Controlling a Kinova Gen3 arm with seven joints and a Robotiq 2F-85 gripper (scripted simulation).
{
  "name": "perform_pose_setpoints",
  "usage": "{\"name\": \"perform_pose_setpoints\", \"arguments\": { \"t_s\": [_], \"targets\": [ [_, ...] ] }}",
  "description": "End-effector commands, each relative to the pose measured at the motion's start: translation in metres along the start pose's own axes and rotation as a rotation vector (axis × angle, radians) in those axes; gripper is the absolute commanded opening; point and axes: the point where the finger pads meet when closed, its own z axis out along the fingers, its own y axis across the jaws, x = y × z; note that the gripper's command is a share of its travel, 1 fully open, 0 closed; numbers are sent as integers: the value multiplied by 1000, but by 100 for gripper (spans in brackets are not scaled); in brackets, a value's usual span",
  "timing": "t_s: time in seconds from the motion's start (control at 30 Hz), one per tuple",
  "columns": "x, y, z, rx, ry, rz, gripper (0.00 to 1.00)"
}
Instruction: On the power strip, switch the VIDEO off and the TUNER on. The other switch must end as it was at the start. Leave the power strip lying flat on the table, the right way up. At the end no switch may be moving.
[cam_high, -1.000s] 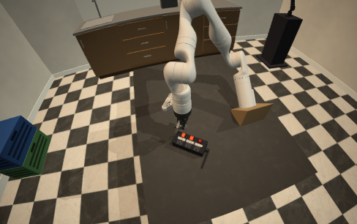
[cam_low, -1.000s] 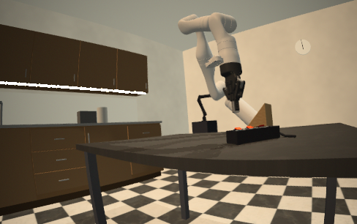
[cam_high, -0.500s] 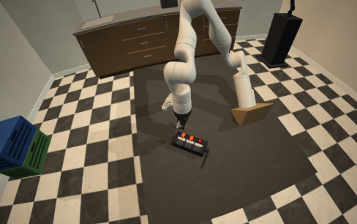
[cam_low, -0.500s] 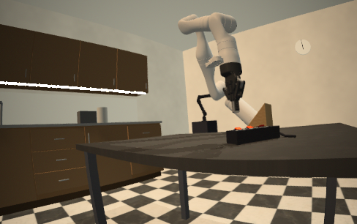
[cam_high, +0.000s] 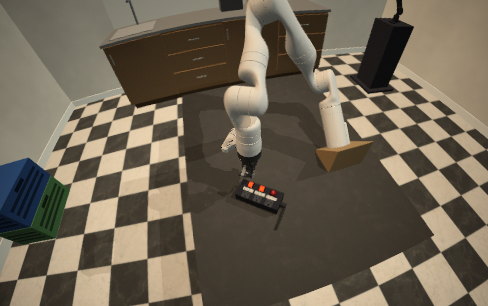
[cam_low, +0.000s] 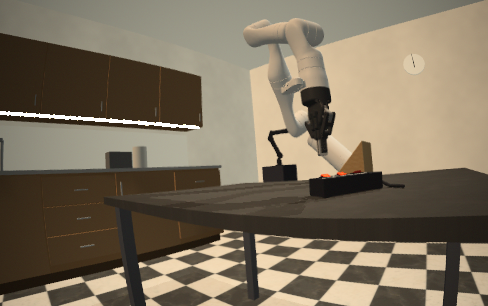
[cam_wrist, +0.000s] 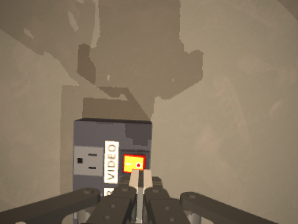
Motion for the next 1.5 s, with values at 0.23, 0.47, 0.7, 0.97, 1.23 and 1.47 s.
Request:
{"name": "perform_pose_setpoints", "arguments": {
  "t_s": [0.23, 0.47, 0.7, 0.97, 1.23, 1.47],
  "targets": [
    [0, 0, 8, 0, 0, 0, 0],
    [0, 0, 17, 0, 0, 0, 0],
    [0, 0, 24, 0, 0, 0, 0],
    [0, 0, 33, 0, 0, 0, 0],
    [0, 0, 37, 0, 0, 0, 0],
    [0, 0, 39, 0, 0, 0, 0]
  ]
}}
